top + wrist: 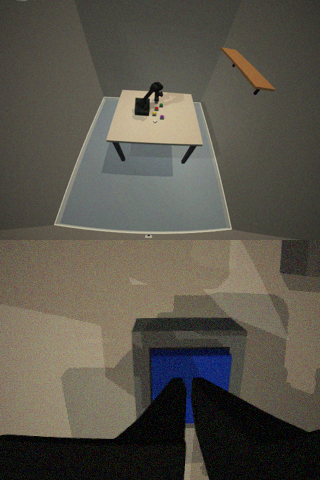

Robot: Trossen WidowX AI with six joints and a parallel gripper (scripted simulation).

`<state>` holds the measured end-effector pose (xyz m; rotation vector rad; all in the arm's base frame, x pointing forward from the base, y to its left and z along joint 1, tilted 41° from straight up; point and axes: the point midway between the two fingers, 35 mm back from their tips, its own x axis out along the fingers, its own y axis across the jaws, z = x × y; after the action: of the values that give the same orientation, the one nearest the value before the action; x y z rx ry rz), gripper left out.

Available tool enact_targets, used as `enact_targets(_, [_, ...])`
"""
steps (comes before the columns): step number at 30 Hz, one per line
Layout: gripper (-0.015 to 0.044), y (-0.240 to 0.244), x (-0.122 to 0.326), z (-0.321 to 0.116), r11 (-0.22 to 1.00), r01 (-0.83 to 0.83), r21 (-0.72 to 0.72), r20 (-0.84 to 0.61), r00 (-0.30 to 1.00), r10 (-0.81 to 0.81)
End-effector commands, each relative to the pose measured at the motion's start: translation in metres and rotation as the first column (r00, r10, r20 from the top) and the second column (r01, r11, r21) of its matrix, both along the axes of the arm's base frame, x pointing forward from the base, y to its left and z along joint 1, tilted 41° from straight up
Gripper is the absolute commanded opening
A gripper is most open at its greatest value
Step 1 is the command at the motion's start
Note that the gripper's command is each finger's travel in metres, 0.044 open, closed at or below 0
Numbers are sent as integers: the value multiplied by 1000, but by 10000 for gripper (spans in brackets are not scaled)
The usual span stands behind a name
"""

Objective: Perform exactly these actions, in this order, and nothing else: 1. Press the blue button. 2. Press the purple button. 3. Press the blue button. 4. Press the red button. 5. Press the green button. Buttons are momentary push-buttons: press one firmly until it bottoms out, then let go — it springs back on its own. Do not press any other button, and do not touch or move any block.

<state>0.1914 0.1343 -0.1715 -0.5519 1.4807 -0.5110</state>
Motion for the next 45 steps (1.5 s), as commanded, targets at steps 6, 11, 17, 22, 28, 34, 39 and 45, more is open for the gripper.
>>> enact_targets(6, [20,20,-2,25,1000,-6,-9,-7,1000,6])
enact_targets(11, [20,40,-2,48,1000,-6,-8,-7,1000,6])
enact_targets(17, [20,59,-4,73,1000,-6,-7,-8,1000,6])
enact_targets(22, [20,28,38,115,1000,-15,25,-14,1000,15])
enact_targets(28, [20,-51,85,184,999,-23,34,-7,1000,23])
enact_targets(34, [20,-147,89,250,1000,-10,-15,-3,1000,10])
enact_targets(39, [20,-161,86,259,1000,-6,-26,-5,1000,6])
enact_targets(45, [20,-195,88,220,1000,-6,-27,-4,1000,6])
